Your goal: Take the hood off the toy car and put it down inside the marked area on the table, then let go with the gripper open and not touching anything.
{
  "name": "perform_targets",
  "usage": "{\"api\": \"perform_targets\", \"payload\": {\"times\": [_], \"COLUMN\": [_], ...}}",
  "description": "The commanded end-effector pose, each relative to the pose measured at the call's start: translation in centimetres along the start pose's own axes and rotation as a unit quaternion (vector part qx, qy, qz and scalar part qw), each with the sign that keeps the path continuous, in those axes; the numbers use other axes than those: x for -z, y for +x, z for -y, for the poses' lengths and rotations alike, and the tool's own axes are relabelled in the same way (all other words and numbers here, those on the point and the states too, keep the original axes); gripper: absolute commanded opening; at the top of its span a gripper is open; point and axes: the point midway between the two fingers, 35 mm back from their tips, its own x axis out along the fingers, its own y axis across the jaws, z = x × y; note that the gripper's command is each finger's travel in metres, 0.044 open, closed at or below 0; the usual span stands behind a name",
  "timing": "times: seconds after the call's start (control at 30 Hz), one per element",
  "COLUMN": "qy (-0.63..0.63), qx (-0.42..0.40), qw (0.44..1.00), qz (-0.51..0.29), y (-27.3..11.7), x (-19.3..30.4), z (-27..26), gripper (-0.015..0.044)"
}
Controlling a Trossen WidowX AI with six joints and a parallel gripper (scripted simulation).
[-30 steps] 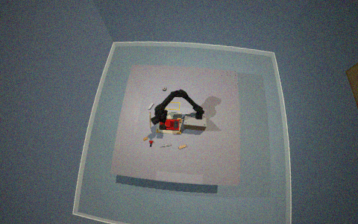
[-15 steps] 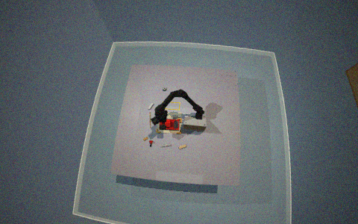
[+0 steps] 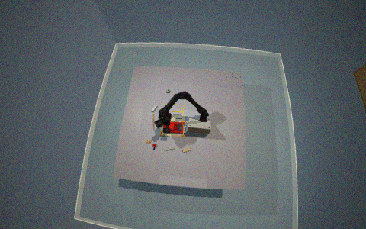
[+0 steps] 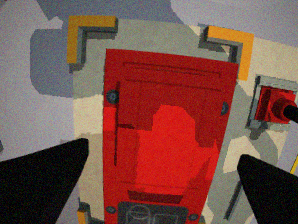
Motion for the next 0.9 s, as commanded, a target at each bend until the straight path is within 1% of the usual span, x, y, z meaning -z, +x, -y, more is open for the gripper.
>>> {"api": "perform_targets", "payload": {"times": [0.0,0.87], "qy": [-0.003,-0.003], "qx": [0.004,0.004], "qw": [1.0,1.0], "qz": [-0.001,-0.001], "y": [0.5,2.1], "x": [0.2,0.3], "z": [0.1,0.2], "gripper": [0.044,0.044]}}
